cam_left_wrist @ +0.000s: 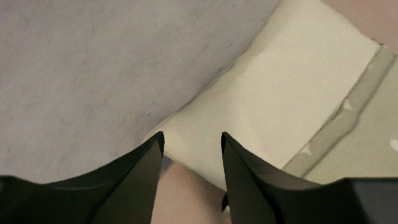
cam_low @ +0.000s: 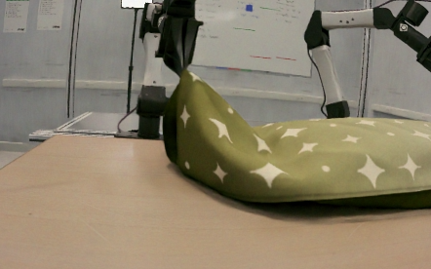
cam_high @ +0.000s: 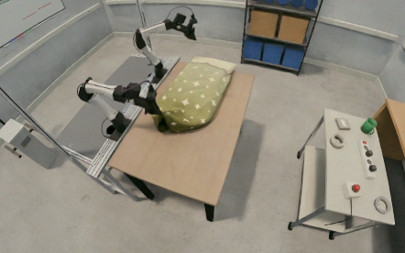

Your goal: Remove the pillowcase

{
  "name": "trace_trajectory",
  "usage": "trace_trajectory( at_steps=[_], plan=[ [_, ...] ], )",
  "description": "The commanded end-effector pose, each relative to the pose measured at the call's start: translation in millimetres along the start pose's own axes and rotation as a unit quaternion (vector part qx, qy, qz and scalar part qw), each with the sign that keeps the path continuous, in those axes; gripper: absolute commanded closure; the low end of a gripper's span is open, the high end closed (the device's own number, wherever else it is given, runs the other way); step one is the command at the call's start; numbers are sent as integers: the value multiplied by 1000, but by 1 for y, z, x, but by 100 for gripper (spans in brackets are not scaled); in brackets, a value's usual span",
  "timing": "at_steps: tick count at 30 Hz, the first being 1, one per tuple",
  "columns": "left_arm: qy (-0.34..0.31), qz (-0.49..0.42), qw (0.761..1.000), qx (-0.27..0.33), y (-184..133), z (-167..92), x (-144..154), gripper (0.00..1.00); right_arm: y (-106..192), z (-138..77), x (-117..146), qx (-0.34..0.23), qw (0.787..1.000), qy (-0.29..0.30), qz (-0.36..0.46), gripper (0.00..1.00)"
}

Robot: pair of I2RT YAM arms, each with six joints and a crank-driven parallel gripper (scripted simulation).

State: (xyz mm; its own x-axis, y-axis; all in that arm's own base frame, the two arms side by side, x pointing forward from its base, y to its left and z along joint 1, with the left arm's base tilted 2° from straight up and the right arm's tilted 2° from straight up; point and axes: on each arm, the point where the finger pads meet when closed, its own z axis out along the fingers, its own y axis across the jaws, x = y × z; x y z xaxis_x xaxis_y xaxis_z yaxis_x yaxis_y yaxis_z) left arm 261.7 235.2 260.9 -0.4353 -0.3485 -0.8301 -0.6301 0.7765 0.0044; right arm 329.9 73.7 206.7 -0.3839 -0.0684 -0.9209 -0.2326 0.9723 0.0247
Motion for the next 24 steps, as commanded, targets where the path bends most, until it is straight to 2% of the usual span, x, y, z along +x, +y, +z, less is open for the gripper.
trace_trajectory(
  at_steps=[1,4,15,17,24],
  plan=[
    [20,0,1000,-3,8,-4,3,54,-2,-2,-6,4,1000,-10,1,99],
    [19,-15,999,-26,29,-12,1,54,-1,-2,-6,5,1000,-9,2,99],
    [70,-88,988,-106,99,-38,27,54,-1,-2,-6,5,1000,-9,2,99],
    [70,-88,988,-106,99,-38,27,54,-1,-2,-6,5,1000,-9,2,99],
    [95,-141,973,-156,140,-64,43,54,-1,-2,-6,5,1000,-9,2,99]
  ],
)
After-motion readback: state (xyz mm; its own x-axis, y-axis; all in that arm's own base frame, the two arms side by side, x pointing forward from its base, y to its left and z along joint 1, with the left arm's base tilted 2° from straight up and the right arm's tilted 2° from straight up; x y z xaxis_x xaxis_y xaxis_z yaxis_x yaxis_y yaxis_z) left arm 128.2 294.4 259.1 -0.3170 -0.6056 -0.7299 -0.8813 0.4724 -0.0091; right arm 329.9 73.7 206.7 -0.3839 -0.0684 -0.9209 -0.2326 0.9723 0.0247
